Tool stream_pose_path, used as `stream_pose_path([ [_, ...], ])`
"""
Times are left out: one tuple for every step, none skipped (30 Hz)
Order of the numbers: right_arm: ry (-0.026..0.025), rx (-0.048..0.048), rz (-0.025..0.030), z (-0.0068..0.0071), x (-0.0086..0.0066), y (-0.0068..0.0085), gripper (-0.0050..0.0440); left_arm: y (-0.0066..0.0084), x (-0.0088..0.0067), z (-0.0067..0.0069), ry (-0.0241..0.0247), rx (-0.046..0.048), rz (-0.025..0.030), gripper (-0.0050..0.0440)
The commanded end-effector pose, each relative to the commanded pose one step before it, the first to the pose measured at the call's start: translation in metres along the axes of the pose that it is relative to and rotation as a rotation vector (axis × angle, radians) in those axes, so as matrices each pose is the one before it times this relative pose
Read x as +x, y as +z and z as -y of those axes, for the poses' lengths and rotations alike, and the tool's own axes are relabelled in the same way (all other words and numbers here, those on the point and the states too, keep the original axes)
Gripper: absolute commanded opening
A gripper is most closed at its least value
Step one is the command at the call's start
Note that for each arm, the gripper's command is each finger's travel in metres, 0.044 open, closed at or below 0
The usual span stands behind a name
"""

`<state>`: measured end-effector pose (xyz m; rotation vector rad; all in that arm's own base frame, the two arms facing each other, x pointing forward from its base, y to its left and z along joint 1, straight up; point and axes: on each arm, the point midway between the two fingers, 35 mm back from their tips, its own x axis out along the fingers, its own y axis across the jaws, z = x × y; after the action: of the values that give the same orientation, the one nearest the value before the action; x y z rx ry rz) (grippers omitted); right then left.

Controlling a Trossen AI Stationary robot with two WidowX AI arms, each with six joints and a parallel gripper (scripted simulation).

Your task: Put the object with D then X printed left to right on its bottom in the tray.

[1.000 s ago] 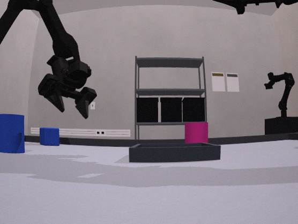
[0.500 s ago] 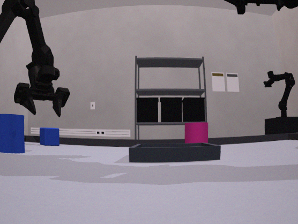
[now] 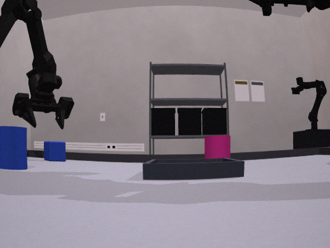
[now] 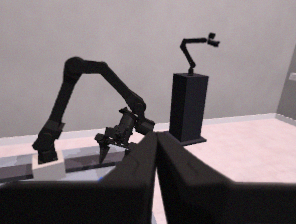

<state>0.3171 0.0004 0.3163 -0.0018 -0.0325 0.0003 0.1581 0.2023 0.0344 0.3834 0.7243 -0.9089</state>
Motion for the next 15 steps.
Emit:
stream_pose_path([
  [-0.00035,0.00182,0.01748,0.00038,-0.00115,0.00663,-0.005,0.00087,0.01185,-0.00136,0.00099,-0.00125,0.00172,0.04],
  [0.0,0.0,0.0,0.0,0.0,0.0,-0.005,-0.00015,0.00696,-0.00027,-0.0002,-0.00006,0.00002,0.04],
  [0.0,0.0,0.0,0.0,0.0,0.0,-0.005,-0.00004,0.00813,-0.0001,-0.00028,-0.00002,0.00024,0.04],
  [0.0,0.0,0.0,0.0,0.0,0.0,-0.005,0.0001,0.00816,0.00014,-0.00033,0.00003,0.00047,0.04],
  [0.0,0.0,0.0,0.0,0.0,0.0,-0.005,0.00023,0.00809,0.00038,-0.00039,0.00008,0.0007,0.04],
  [0.0,0.0,0.0,0.0,0.0,0.0,-0.005,0.00035,0.00792,0.00062,-0.00045,0.00012,0.00092,0.04],
  [0.0,0.0,0.0,0.0,0.0,0.0,-0.005,0.0004,0.00668,0.00071,-0.00044,0.00014,0.00096,0.04],
  [0.0,0.0,0.0,0.0,0.0,0.0,-0.005,0.00036,0.00515,0.00067,-0.00038,0.00013,0.00086,0.04],
  [0.0,0.0,0.0,0.0,0.0,0.0,-0.005,0.00029,0.00365,0.00054,-0.00029,0.0001,0.00067,0.04],
  [0.0,0.0,0.0,0.0,0.0,0.0,-0.005,0.00018,0.00218,0.00035,-0.00019,0.00006,0.00043,0.04],
  [0.0,0.0,0.0,0.0,0.0,0.0,-0.005,0.00006,0.00072,0.00012,-0.00006,0.00002,0.00015,0.04],
  [0.0,0.0,0.0,0.0,0.0,0.0,-0.005,0.0,0.0,0.0,0.0,0.0,0.0,0.04],
  [0.0,0.0,0.0,0.0,0.0,0.0,-0.005,0.0,0.0,0.0,0.0,0.0,0.0,0.04],
  [0.0,0.0,0.0,0.0,0.0,0.0,-0.005,0.0,0.0,0.0,0.0,0.0,0.0,0.04],
  [0.0,0.0,0.0,0.0,0.0,0.0,-0.005,0.00041,-0.00055,-0.00053,0.00273,0.00276,-0.00209,0.04],
])
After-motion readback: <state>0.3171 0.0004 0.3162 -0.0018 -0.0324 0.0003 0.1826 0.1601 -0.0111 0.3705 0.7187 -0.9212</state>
